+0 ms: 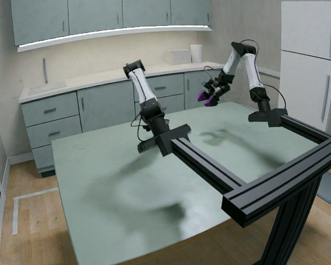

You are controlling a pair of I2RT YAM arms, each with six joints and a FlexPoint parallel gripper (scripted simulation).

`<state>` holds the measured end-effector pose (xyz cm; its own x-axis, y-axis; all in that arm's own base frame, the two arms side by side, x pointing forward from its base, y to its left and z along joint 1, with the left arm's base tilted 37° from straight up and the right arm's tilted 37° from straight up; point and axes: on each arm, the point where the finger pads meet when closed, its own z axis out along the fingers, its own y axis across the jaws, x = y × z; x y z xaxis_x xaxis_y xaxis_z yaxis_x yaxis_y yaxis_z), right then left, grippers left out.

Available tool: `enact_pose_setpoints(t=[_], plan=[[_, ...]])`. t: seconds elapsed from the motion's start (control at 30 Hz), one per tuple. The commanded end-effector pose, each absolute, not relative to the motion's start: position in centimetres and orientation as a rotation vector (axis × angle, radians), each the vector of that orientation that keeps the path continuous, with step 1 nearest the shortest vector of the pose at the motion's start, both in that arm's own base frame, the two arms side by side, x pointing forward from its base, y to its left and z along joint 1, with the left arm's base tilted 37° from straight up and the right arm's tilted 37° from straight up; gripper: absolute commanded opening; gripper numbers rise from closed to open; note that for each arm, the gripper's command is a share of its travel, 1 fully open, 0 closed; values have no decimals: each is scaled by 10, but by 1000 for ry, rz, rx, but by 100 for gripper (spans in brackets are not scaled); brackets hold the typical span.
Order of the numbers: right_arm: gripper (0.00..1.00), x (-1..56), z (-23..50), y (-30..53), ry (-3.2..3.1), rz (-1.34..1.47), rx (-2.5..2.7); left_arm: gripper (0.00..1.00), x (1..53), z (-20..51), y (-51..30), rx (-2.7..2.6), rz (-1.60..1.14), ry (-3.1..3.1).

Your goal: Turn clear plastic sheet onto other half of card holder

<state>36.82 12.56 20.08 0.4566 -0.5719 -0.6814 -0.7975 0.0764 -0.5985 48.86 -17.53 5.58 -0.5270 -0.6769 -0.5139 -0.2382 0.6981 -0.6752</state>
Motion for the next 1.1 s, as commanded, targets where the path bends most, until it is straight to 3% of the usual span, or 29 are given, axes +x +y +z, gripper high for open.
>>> enact_pose_setpoints(t=[0.0, 0.37, 1.07], plan=[[100, 368, 204, 126, 1213, 250, -1608, 0, 491, 49, -171, -714, -658, 2108], [100, 368, 204, 126, 1213, 250, -1608, 0, 466, 74, -168, -706, -686, 2081], [100, 368, 204, 126, 1213, 250, -1608, 0, 466, 81, -172, -700, -698, 2070]])
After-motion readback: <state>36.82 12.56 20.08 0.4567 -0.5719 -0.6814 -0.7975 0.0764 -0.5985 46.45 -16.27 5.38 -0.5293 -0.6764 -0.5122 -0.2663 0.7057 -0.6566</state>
